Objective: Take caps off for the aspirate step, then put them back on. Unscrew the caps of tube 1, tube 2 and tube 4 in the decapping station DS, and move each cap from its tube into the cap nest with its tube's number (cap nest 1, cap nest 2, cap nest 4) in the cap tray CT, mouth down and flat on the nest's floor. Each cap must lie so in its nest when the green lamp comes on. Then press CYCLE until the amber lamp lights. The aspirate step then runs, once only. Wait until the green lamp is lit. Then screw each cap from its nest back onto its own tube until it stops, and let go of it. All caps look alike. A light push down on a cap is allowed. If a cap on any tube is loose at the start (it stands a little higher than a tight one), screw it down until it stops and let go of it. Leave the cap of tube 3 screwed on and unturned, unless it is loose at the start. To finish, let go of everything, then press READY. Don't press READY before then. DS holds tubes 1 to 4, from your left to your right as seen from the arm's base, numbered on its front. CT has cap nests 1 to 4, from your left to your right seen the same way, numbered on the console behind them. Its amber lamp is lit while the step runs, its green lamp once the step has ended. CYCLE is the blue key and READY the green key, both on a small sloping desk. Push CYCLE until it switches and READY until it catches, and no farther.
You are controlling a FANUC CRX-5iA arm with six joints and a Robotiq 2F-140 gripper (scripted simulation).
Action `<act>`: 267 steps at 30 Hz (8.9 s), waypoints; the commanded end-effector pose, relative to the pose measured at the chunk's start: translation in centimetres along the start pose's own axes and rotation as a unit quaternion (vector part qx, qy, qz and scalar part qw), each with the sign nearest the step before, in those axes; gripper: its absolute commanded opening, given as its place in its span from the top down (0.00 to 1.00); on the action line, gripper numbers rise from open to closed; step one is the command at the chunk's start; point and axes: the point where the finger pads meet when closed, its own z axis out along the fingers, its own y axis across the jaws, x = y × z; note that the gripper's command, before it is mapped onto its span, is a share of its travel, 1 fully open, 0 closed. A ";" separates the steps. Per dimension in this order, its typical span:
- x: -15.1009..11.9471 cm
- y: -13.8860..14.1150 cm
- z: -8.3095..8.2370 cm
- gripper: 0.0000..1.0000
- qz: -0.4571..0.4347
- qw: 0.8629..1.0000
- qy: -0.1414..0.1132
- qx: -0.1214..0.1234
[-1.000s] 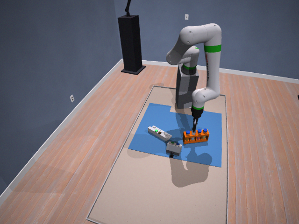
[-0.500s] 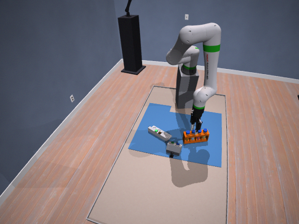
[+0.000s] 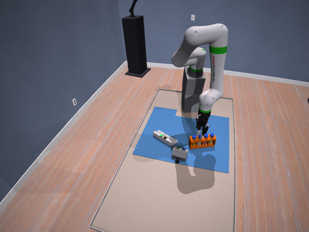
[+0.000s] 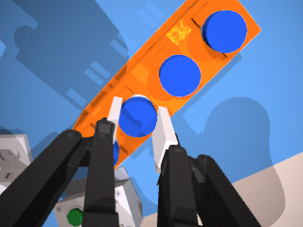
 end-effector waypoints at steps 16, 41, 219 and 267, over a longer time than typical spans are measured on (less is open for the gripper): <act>0.0 0.0 0.0 1.00 0.223 0.975 0.005 0.003; 0.0 0.0 0.1 0.65 0.500 0.866 0.004 0.004; -13.3 -3.3 -3.1 1.00 -0.877 0.481 0.004 -0.004; -19.4 -4.8 1.1 1.00 -0.877 0.481 0.004 -0.004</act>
